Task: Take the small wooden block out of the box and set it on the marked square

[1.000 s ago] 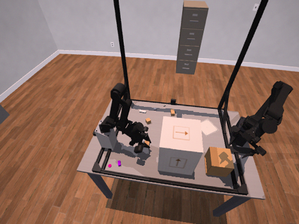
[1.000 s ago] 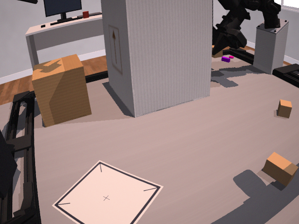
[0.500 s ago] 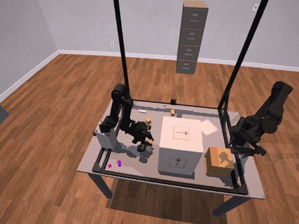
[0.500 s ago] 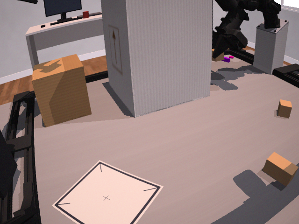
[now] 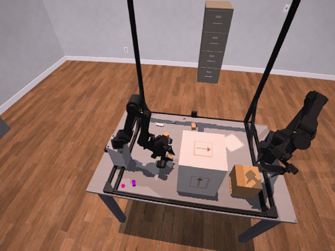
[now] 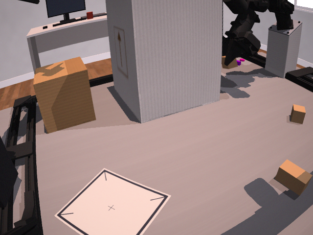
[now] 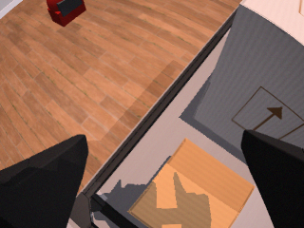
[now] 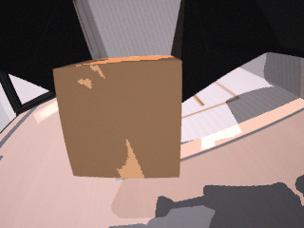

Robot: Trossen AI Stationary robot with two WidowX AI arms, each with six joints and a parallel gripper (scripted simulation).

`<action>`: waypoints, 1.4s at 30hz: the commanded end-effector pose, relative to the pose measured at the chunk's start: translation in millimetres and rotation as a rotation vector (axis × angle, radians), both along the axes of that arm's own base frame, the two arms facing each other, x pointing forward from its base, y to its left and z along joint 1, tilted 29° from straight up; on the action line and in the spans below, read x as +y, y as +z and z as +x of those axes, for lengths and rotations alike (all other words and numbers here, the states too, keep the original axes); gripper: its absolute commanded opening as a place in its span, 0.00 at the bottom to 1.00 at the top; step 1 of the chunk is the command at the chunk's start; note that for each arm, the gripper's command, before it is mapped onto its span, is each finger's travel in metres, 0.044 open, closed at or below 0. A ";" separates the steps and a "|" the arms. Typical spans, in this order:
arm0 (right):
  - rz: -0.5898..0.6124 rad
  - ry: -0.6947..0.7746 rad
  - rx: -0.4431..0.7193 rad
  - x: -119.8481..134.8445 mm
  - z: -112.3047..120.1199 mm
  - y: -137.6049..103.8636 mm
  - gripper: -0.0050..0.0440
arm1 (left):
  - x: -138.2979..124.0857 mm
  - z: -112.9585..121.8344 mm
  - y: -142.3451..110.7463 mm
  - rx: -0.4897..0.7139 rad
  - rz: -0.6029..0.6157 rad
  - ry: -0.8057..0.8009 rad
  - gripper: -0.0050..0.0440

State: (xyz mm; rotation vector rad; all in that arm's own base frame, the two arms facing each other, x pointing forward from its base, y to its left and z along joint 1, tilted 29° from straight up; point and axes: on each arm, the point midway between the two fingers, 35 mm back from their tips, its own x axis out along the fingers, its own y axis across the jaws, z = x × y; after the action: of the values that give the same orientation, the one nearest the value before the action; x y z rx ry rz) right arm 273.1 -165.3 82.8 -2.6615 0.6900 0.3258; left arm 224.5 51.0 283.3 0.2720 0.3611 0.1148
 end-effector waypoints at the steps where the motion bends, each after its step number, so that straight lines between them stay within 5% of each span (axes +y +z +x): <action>1: 0.034 0.010 -0.003 3.1 8.0 -1.0 0.10 | -0.7 -0.1 0.5 -0.002 -0.004 -0.003 0.92; 42: 0.322 0.102 -0.034 50.0 70.7 3.7 0.10 | -0.7 -0.1 0.5 -0.002 -0.004 -0.003 0.92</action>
State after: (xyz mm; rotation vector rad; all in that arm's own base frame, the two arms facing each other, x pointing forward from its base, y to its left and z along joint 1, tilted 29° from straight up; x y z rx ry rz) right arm 337.2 -120.0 88.2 -2.4196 0.4619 0.3680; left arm 224.5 51.0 283.3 0.2719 0.3609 0.1148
